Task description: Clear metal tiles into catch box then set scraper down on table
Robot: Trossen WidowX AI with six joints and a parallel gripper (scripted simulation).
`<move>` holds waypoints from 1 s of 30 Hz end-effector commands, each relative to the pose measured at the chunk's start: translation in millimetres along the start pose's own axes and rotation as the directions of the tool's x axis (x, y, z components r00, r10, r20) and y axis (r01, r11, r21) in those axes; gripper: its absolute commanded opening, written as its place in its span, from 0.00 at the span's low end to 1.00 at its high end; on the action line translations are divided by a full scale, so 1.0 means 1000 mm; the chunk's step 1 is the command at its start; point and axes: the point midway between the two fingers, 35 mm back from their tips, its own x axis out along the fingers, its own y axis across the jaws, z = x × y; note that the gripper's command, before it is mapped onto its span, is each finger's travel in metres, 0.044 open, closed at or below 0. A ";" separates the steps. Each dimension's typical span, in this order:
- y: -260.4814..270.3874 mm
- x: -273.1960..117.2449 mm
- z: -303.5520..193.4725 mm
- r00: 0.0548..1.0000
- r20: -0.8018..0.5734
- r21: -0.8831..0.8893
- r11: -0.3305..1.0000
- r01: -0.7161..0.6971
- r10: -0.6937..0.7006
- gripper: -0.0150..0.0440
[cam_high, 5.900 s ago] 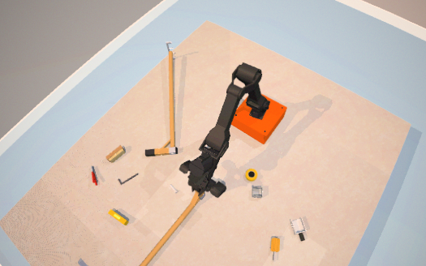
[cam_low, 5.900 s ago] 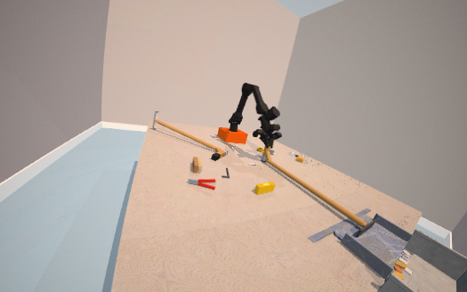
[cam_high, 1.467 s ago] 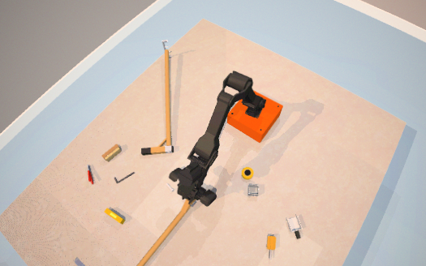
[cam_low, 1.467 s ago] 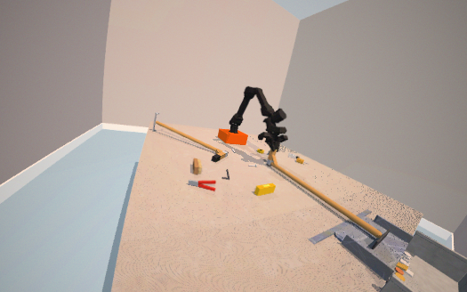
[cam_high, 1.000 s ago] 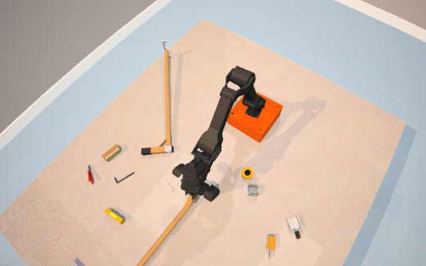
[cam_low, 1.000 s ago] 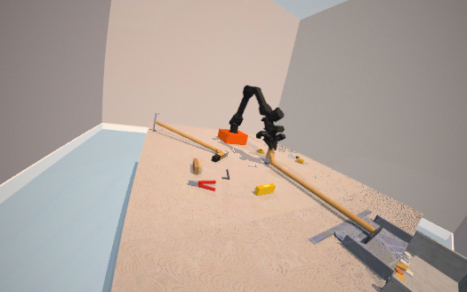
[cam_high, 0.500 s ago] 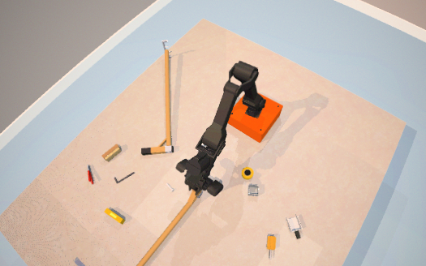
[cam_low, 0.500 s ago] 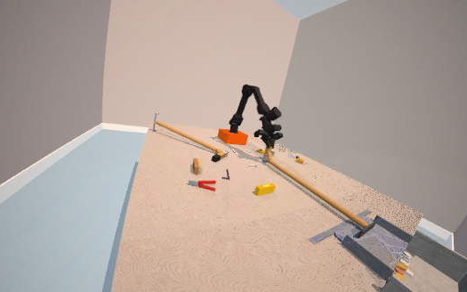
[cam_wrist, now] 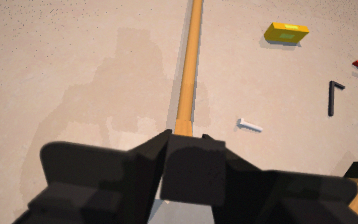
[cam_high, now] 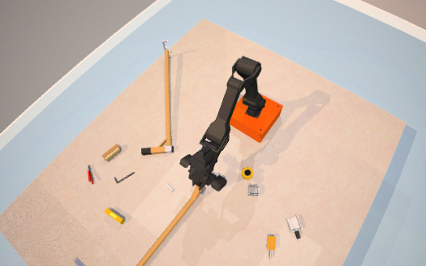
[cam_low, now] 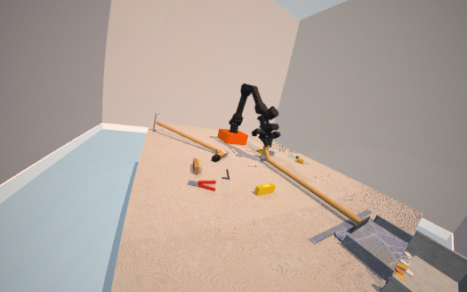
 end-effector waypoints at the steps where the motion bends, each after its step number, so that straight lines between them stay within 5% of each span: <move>1: -0.001 -0.008 0.000 1.000 0.020 0.005 1.000 0.003 -0.003 0.25; 30: -0.003 -0.031 -0.040 1.000 0.020 0.004 1.000 0.002 -0.002 0.25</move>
